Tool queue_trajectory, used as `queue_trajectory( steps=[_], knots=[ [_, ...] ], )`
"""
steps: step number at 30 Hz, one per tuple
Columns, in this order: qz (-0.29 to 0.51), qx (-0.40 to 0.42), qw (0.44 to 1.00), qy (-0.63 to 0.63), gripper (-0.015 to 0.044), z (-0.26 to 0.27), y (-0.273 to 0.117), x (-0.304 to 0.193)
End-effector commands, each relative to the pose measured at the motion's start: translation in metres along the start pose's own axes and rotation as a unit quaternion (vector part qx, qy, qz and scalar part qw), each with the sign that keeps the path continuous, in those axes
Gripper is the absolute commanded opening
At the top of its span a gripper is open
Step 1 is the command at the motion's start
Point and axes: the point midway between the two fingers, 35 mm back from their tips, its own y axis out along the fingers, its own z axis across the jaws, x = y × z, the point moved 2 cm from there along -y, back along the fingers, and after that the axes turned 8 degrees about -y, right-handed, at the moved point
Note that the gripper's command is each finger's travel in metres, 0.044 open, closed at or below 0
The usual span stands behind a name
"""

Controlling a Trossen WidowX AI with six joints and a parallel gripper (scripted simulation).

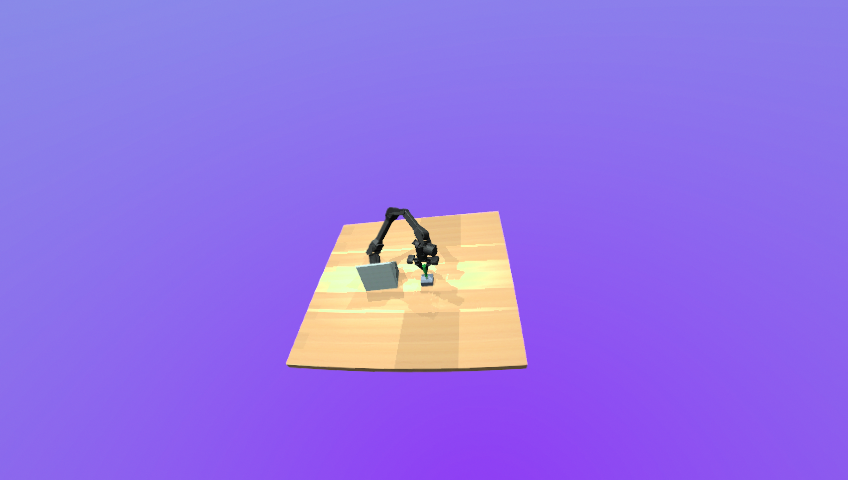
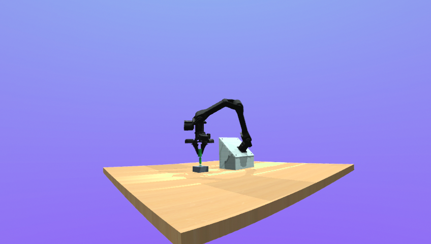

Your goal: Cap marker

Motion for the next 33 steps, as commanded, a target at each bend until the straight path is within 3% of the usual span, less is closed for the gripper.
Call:
queue_trajectory(
  steps=[1,29,33],
  knots=[
    [-0.003,0.000,1.000,0.003,0.0000,0.000,0.007,0.001],
    [-0.004,0.000,1.000,0.002,0.0000,0.001,0.038,0.002],
    [-0.002,0.001,1.000,0.000,0.0105,0.001,0.038,0.001]
  ],
)
